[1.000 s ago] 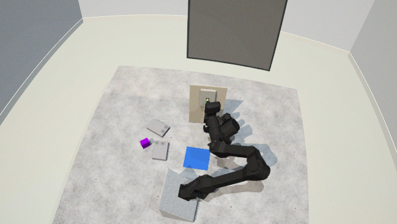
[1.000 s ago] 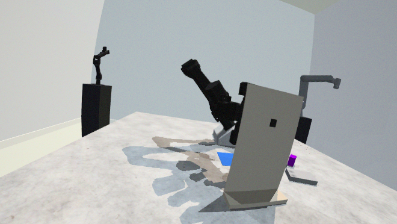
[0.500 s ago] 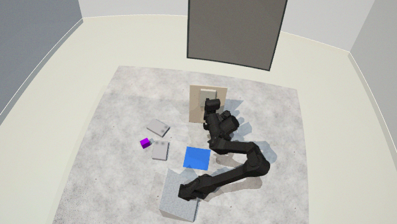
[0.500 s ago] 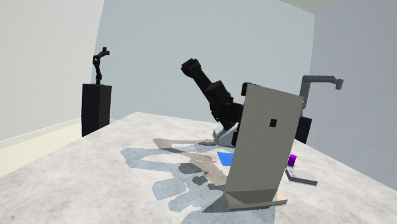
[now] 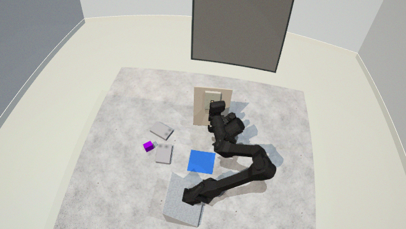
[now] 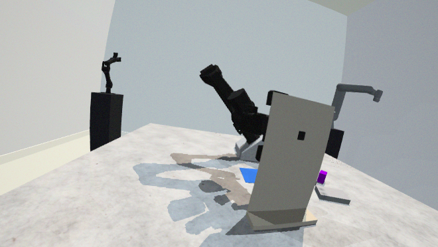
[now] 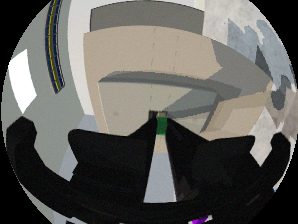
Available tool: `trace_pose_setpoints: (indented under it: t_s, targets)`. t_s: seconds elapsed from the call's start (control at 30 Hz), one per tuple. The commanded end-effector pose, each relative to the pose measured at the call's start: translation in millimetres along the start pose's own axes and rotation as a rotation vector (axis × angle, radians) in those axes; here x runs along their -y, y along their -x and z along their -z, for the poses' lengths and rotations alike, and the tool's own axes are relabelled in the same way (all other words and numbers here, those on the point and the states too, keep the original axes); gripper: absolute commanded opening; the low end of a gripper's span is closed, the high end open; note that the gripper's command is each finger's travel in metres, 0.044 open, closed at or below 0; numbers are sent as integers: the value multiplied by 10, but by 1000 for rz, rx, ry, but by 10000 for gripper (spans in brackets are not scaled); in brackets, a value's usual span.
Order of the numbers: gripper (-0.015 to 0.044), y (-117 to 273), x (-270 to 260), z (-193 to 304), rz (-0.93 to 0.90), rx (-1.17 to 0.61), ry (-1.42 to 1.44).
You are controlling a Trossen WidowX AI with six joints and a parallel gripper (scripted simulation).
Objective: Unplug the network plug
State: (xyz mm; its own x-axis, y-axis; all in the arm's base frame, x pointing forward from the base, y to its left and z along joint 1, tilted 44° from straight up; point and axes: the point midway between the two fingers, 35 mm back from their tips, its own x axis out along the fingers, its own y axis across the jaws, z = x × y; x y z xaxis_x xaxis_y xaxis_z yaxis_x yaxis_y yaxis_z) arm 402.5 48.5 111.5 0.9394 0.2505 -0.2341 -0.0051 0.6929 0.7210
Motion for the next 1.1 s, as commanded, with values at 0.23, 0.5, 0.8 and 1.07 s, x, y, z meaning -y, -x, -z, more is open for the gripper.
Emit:
trace_pose_setpoints:
  t_s: [0.23, 0.5, 0.8, 1.07]
  targets:
    - [0, 0, 0, -5, 1, 3, -6]
    - [0, 43, -1, 10, 1, 2, -6]
    - [0, 96, -2, 29, 1, 2, -6]
    - [0, 142, -1, 45, 1, 2, -6]
